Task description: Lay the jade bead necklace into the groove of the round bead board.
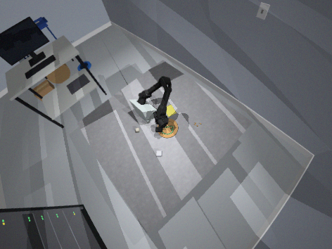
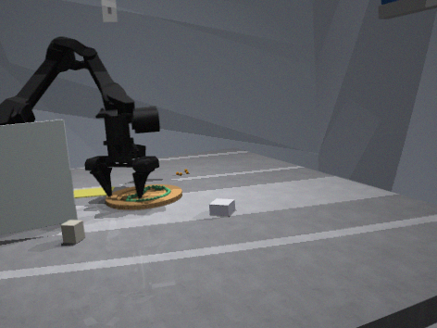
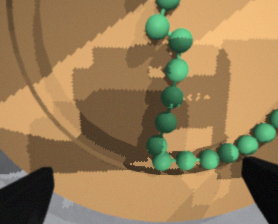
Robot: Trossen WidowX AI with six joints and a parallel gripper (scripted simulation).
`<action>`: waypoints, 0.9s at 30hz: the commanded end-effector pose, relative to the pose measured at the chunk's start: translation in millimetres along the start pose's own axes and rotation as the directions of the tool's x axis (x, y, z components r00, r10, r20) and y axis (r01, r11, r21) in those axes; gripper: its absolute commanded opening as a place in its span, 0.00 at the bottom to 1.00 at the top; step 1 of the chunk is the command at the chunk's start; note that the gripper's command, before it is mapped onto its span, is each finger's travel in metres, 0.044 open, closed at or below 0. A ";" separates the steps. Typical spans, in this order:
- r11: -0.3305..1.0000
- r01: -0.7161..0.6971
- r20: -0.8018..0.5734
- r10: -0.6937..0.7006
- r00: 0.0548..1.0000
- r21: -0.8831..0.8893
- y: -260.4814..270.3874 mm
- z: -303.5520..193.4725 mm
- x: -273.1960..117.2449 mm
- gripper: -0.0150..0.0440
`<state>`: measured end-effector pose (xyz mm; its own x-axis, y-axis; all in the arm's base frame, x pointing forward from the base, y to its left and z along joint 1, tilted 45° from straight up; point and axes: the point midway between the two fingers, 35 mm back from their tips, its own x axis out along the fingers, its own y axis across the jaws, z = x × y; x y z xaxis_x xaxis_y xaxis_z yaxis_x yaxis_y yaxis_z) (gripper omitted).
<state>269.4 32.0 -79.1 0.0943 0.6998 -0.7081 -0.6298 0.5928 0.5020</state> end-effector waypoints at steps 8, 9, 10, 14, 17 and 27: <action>1.000 0.002 0.001 -0.002 1.000 -0.008 -0.9 0.9 -0.7 1.00; 1.000 0.002 0.001 -0.002 1.000 -0.008 -0.9 0.9 -0.7 1.00; 1.000 0.002 0.001 -0.002 1.000 -0.008 -0.9 0.9 -0.7 1.00; 1.000 0.002 0.001 -0.002 1.000 -0.008 -0.9 0.9 -0.7 1.00; 1.000 0.004 0.000 -0.004 1.000 0.011 -2.5 4.1 -10.0 0.87; 0.998 0.004 0.000 -0.004 1.000 0.061 -4.5 11.0 -30.2 0.46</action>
<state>275.9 14.2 -55.4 0.0974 0.7027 -0.7048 -0.5822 0.6145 0.5323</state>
